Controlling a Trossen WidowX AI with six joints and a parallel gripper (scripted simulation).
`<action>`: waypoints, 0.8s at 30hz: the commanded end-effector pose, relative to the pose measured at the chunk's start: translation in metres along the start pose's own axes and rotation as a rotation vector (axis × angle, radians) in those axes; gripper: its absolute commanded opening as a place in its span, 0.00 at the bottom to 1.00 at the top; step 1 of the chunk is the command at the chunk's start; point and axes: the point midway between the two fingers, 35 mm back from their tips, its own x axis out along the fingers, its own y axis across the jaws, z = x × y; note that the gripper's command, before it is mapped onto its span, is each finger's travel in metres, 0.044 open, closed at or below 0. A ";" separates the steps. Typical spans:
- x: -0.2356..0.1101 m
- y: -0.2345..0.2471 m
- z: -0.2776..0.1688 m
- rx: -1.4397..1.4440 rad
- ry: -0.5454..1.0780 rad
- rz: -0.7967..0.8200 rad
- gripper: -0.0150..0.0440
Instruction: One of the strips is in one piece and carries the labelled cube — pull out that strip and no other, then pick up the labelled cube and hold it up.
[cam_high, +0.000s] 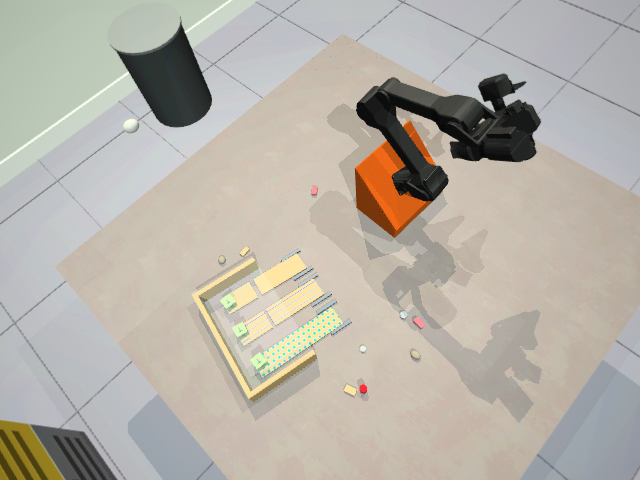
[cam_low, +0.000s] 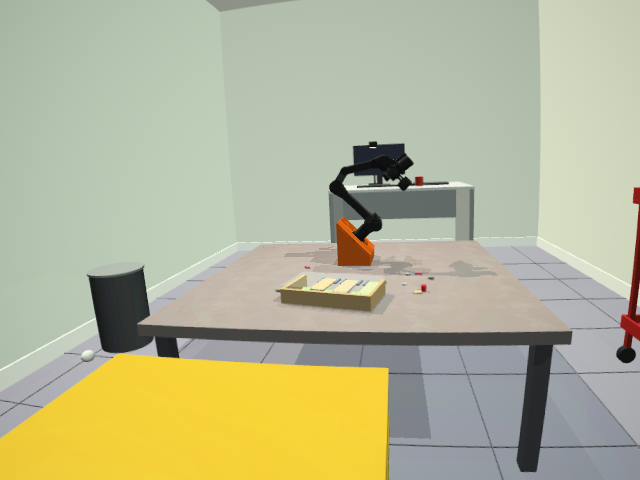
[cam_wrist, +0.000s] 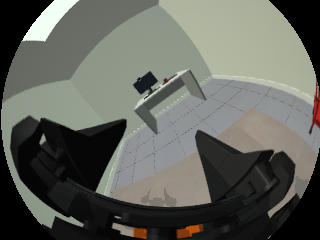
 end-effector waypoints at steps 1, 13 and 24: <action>0.000 -0.001 0.001 -0.004 0.000 -0.008 0.93; 0.003 -0.144 0.016 0.101 0.024 -0.471 0.93; -0.061 -0.262 -0.010 0.319 0.009 -0.885 0.93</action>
